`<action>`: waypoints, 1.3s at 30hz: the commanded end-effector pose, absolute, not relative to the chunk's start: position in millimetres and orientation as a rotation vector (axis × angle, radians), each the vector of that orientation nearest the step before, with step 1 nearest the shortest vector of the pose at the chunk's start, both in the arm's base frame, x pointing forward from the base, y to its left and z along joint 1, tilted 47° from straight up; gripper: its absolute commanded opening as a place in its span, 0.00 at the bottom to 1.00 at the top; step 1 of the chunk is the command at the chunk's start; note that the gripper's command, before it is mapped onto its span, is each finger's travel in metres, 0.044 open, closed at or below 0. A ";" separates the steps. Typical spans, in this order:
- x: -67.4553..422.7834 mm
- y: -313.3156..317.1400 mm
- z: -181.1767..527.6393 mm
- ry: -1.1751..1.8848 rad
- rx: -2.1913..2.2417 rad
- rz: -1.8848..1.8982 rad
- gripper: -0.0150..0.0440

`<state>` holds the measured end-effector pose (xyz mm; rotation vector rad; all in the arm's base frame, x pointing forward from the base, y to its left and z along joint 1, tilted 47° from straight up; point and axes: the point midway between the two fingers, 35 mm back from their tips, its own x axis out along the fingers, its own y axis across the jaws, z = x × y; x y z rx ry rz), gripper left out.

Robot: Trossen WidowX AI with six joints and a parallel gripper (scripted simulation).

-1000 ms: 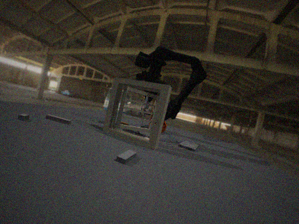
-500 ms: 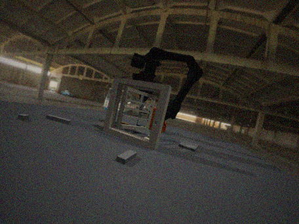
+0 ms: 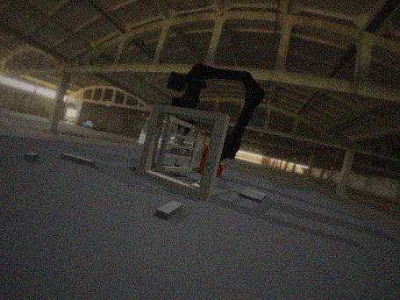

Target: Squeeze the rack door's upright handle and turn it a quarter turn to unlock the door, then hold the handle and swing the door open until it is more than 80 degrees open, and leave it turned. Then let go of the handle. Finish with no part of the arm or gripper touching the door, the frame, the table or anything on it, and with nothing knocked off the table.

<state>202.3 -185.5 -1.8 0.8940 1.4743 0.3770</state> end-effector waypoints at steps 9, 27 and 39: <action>202.8 -205.8 -22.7 1.402 0.711 0.533 0.29; 203.9 -214.5 -31.6 1.371 0.642 0.588 0.29; 203.9 -214.5 -31.6 1.371 0.642 0.588 0.75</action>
